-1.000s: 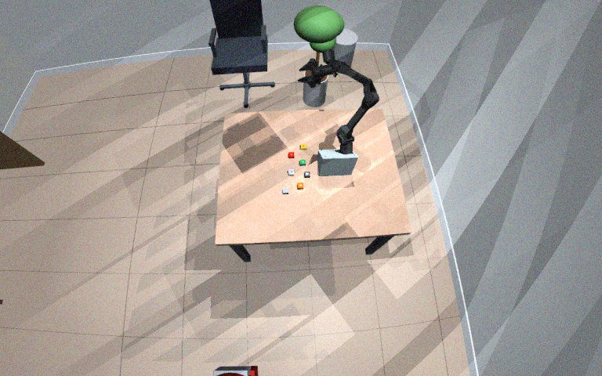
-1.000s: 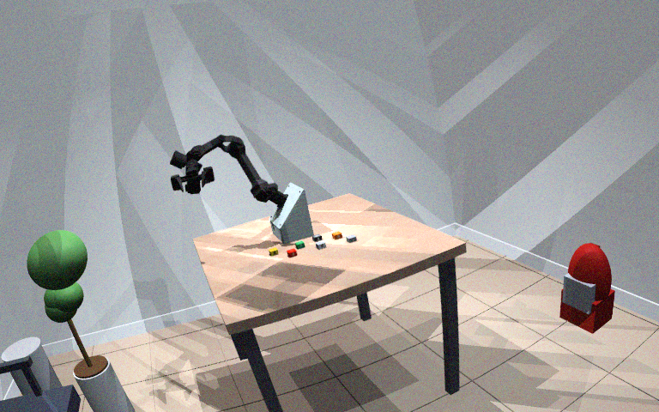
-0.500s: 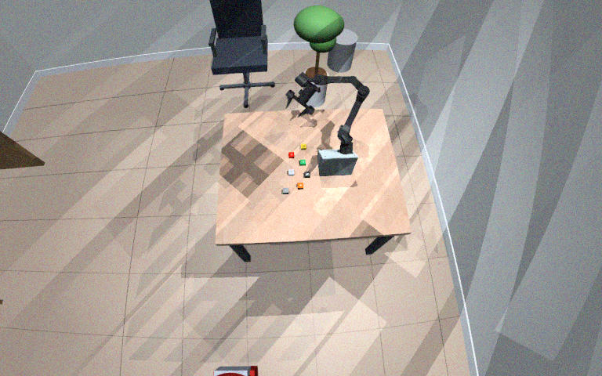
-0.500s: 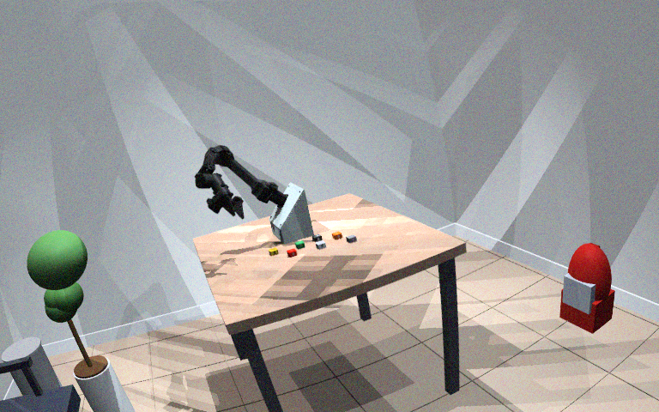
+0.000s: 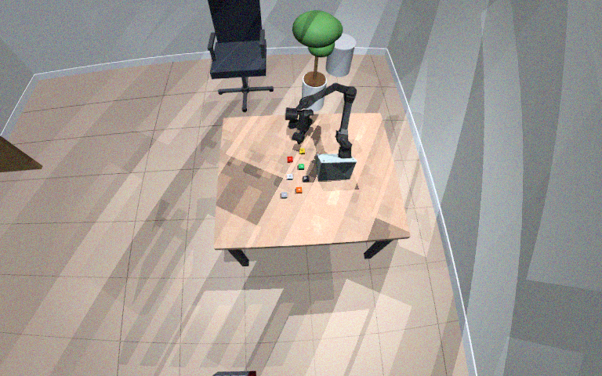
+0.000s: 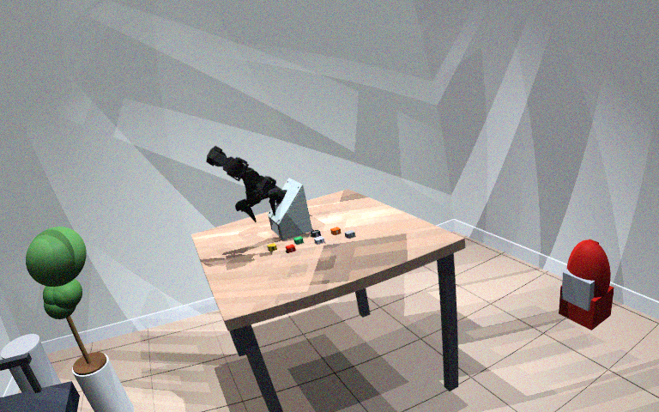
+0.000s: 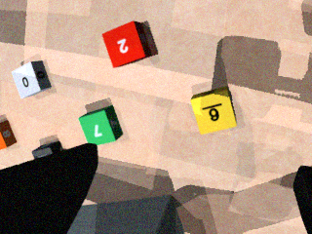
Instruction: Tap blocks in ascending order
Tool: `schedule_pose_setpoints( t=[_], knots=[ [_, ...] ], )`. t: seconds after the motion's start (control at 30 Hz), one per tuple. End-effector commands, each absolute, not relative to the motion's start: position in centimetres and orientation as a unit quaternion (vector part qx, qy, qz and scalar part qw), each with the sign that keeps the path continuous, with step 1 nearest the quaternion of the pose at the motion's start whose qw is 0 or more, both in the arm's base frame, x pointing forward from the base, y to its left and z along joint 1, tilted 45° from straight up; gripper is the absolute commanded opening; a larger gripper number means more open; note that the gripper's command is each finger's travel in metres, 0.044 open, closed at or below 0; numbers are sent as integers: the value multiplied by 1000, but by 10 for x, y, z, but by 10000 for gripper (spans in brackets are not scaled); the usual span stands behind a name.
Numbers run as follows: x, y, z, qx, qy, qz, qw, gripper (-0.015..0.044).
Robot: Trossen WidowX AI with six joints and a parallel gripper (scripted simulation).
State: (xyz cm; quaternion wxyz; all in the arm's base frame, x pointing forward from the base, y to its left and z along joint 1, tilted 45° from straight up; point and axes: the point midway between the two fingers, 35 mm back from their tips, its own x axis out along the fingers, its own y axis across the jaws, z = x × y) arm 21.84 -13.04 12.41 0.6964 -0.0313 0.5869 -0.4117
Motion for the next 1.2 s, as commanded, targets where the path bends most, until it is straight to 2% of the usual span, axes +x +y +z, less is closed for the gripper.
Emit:
schedule_pose_setpoints(
  t=[0.0, 0.93, 1.17],
  knots=[
    [205, -124, 107, -205, 670, -335, 630, 400],
    [207, -122, 105, -204, 670, -335, 630, 400],
    [234, -61, 40, -202, 671, -332, 631, 400]
  ],
)
